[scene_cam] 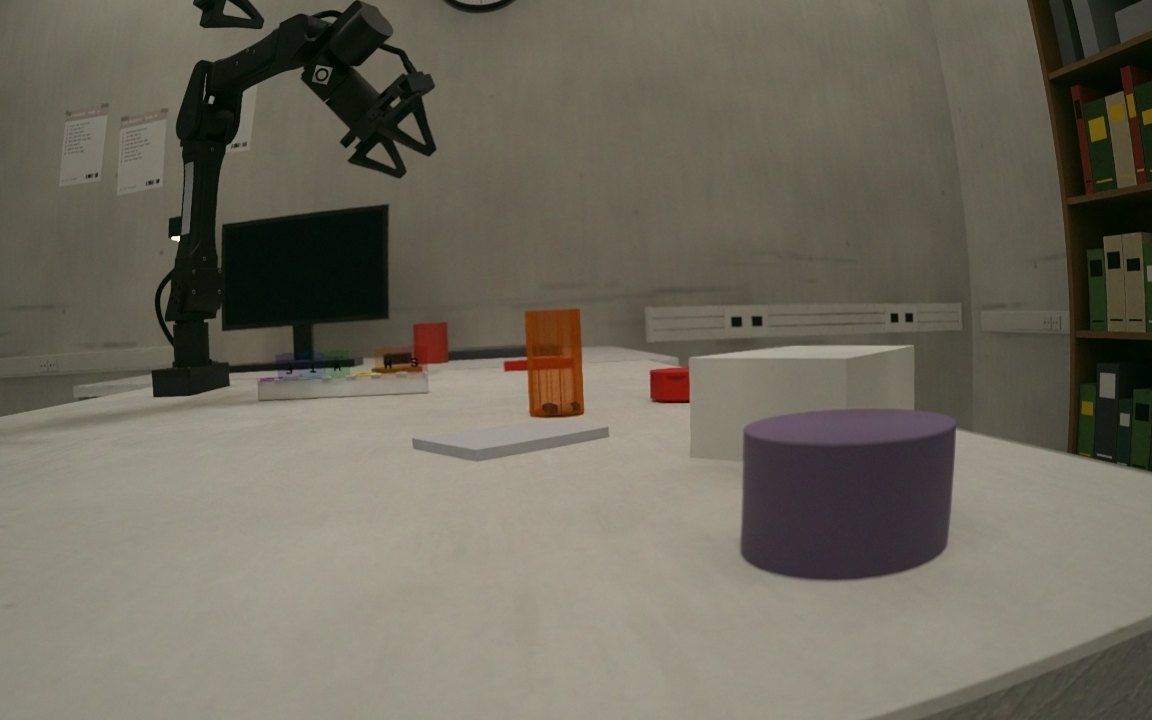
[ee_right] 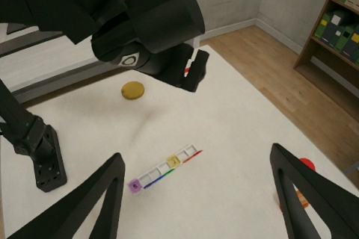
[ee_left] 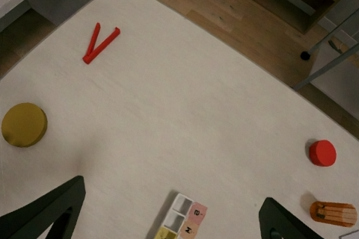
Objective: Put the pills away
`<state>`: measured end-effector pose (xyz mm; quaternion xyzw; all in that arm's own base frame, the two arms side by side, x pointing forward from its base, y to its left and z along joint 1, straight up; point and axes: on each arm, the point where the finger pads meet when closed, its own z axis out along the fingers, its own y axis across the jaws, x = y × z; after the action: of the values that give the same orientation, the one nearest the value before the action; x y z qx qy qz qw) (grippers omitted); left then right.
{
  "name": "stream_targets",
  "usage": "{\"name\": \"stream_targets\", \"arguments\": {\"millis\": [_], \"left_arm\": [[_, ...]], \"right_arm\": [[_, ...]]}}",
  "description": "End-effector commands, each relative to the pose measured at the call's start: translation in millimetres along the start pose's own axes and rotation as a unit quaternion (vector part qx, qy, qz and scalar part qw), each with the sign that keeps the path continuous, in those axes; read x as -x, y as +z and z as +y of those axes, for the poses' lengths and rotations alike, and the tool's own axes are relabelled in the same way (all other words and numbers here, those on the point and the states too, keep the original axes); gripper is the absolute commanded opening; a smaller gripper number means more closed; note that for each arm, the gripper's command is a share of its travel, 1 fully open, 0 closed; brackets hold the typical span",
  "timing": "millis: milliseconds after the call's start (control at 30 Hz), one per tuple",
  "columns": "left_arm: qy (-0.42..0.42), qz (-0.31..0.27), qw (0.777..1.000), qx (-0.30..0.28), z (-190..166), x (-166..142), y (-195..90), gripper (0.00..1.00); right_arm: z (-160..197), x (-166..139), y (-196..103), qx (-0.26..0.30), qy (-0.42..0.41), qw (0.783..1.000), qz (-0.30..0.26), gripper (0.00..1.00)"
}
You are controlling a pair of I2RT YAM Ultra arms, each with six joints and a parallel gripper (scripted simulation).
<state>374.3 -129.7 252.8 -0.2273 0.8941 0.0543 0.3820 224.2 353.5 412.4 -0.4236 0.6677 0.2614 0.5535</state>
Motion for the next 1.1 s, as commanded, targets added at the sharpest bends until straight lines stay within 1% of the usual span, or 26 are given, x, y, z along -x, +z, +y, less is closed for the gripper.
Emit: {"name": "stream_targets", "arguments": {"millis": [0, 100, 133, 167, 267, 333, 433, 500, 533, 633, 800, 1000, 1067], "left_arm": [[-0.005, -0.006, 1.000, -0.004, -0.2, 4.4, -3.3, 1.00], [-0.002, -0.013, 1.000, -0.015, -6.1, 7.0, -2.9, 1.00], [0.002, -0.015, 1.000, -0.028, -11.3, 6.6, -4.0, 1.00], [0.007, -0.020, 0.999, -0.041, -17.3, 7.6, -5.3, 1.00], [0.032, -0.039, 0.995, -0.085, -38.8, 7.0, -5.0, 1.00], [0.060, -0.048, 0.990, -0.115, -53.0, -1.2, -3.2, 1.00], [0.113, -0.061, 0.978, -0.163, -74.8, -21.9, 1.2, 1.00], [0.113, -0.061, 0.978, -0.163, -74.8, -21.9, 1.2, 1.00], [0.127, -0.069, 0.973, -0.180, -82.2, -23.5, 2.5, 1.00], [0.182, -0.079, 0.954, -0.227, -105.4, -47.1, 8.3, 1.00], [0.240, -0.094, 0.925, -0.279, -129.1, -70.3, 16.3, 1.00], [0.313, -0.108, 0.879, -0.342, -160.1, -102.1, 27.0, 1.00], [0.313, -0.108, 0.879, -0.342, -160.1, -102.1, 27.0, 1.00]], "right_arm": [[1.7, 7.4, -0.4, 0.000, 0.005, 1.000, -0.002, 1.00], [0.6, 4.1, -0.4, -0.003, 0.008, 1.000, 0.005, 1.00], [1.4, -3.8, 4.7, -0.002, 0.008, 1.000, 0.015, 1.00], [-0.9, 1.7, 0.3, -0.002, 0.009, 1.000, 0.003, 1.00], [-7.9, -6.4, -9.4, -0.011, 0.008, 1.000, 0.004, 1.00], [-13.1, -15.0, -19.6, -0.017, 0.010, 1.000, 0.004, 1.00], [-23.8, -35.6, -40.8, -0.033, 0.015, 0.999, 0.007, 1.00], [-23.8, -35.6, -40.8, -0.033, 0.015, 0.999, 0.007, 1.00], [-26.9, -38.1, -46.2, -0.039, 0.015, 0.999, 0.000, 1.00], [-34.8, -63.9, -64.9, -0.055, 0.021, 0.998, 0.009, 1.00], [-42.3, -92.3, -84.4, -0.076, 0.026, 0.997, 0.013, 1.00], [-48.4, -124.9, -102.8, -0.099, 0.031, 0.995, 0.014, 1.00], [-48.4, -124.9, -102.8, -0.099, 0.031, 0.995, 0.014, 1.00]]}}
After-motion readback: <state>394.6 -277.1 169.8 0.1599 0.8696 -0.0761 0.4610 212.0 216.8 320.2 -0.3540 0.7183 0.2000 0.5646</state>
